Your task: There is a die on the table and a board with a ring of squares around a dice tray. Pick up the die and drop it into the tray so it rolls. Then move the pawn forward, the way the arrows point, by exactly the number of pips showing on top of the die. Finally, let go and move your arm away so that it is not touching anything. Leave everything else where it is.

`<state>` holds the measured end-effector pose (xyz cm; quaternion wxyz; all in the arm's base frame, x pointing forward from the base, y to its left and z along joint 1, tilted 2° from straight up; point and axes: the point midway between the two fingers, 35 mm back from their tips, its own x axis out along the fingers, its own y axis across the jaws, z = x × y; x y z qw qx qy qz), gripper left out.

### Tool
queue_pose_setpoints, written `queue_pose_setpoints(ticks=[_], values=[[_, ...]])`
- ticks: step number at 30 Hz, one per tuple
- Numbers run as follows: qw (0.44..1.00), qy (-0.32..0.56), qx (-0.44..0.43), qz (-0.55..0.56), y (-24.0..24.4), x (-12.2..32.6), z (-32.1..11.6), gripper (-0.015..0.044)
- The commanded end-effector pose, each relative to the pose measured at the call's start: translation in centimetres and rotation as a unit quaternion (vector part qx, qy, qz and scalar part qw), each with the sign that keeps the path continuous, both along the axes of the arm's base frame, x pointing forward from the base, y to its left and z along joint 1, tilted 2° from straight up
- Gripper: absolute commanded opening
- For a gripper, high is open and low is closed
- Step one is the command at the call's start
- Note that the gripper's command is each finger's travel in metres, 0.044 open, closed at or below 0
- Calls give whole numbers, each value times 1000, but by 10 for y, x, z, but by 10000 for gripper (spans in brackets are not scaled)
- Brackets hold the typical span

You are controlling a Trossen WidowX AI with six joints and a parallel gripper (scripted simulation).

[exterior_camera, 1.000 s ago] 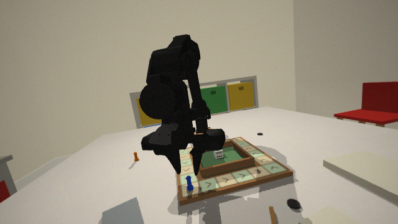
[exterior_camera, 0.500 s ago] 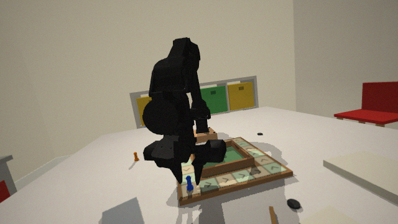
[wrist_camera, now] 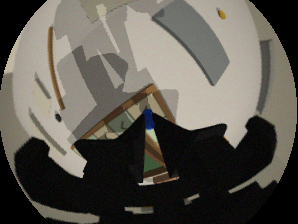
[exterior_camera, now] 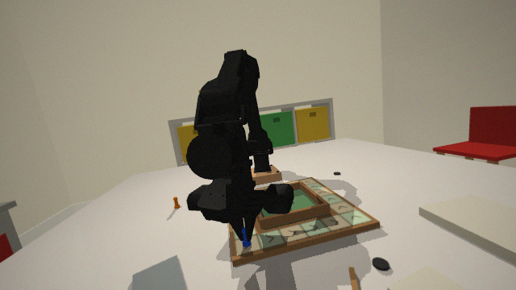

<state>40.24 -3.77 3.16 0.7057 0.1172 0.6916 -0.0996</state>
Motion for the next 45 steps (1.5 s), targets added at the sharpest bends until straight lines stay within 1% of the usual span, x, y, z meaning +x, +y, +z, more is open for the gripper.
queue_pose_setpoints(ticks=[1,2,5,16,28,33,45], values=[[1000,1,-1,-3,0,-1,-1,9],[1000,1,-1,-3,0,-1,-1,0],[1000,1,-1,-3,0,1,7,0],[1000,1,-1,-3,0,3,65,0],[1000,1,-1,-3,2,-6,125,0],[1000,1,-1,-3,4,-6,124,0],[1000,1,1,-3,52,-8,83,0]])
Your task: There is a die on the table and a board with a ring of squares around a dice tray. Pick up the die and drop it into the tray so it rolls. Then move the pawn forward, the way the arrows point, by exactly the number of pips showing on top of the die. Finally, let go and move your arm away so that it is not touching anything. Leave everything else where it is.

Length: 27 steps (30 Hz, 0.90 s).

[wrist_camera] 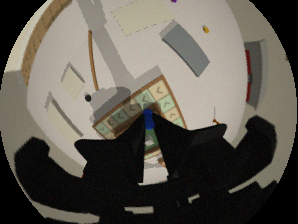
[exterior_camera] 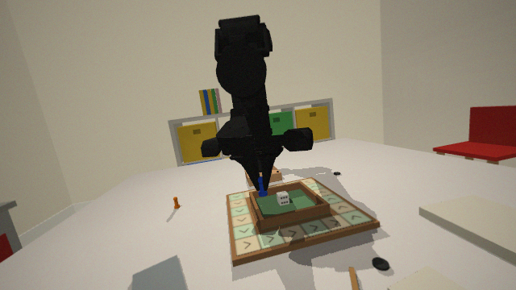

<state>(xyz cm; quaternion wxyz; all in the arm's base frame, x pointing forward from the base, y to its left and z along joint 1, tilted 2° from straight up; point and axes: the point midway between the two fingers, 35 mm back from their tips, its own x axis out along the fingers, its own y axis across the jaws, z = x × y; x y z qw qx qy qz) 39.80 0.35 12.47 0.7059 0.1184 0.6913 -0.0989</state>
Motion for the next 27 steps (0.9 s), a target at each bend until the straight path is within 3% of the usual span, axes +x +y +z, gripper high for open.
queue_pose_setpoints(ticks=[1,10,27], values=[[1000,2,0,-3,15,-4,-13,0],[1000,2,1,-3,47,-14,-42,0],[1000,2,1,-3,49,-14,-78,0]])
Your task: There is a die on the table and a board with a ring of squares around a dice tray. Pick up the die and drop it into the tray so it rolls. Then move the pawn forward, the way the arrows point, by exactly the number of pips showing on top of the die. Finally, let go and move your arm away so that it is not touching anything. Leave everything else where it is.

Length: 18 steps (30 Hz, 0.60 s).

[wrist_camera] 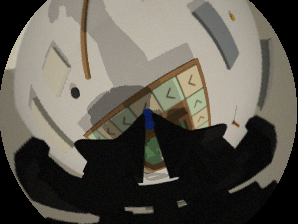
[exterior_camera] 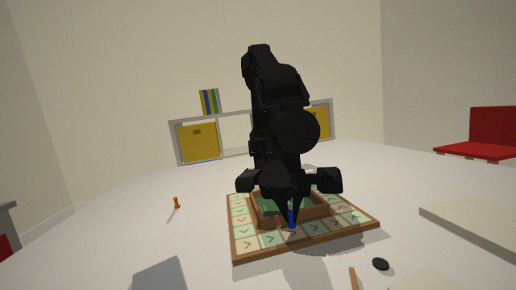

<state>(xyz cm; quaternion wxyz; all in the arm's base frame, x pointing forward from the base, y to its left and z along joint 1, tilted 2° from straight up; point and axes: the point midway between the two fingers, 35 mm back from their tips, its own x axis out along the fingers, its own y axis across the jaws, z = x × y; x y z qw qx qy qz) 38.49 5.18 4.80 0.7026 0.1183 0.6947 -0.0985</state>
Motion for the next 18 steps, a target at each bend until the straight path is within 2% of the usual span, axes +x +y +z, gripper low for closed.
queue_pose_setpoints(ticks=[1,12,18], values=[[1000,-2,1,-3,0,0,-3,0],[1000,-2,1,-3,1,0,-18,0],[1000,-5,1,0,1,2,-12,158]])
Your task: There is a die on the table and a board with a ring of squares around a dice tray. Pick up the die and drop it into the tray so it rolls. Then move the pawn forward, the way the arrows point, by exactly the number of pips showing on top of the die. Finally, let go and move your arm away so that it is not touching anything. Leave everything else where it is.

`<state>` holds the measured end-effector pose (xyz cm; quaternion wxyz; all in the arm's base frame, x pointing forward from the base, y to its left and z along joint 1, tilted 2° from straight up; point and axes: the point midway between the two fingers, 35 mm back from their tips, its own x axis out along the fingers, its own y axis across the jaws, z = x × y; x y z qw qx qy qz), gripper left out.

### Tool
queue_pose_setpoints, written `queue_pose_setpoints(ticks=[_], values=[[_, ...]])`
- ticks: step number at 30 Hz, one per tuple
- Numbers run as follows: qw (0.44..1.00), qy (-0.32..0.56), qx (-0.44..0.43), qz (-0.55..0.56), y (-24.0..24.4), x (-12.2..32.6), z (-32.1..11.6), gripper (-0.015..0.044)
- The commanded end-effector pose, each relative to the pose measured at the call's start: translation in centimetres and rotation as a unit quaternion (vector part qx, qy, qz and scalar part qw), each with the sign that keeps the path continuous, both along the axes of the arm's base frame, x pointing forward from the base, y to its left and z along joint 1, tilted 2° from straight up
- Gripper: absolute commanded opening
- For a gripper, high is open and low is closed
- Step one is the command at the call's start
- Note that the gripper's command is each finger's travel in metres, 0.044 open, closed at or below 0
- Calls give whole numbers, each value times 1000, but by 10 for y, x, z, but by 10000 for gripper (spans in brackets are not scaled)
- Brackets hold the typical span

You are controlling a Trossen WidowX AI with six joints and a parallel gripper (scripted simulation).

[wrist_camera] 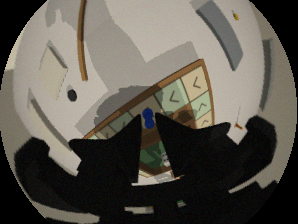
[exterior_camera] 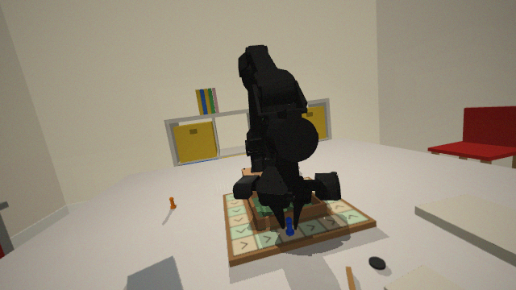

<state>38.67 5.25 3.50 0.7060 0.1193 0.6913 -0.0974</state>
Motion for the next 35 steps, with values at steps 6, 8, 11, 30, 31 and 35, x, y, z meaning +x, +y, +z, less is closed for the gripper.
queue_pose_setpoints(ticks=[6,8,11,30,31,35], values=[[1000,1,0,-1,-1,1,25,315],[1000,2,0,-3,-1,-1,47,367],[1000,3,0,-3,-1,-1,50,440],[991,-6,-3,132,-13,-115,119,440],[991,-6,-3,132,-13,-115,119,440],[991,-6,-3,132,-13,-115,119,440]])
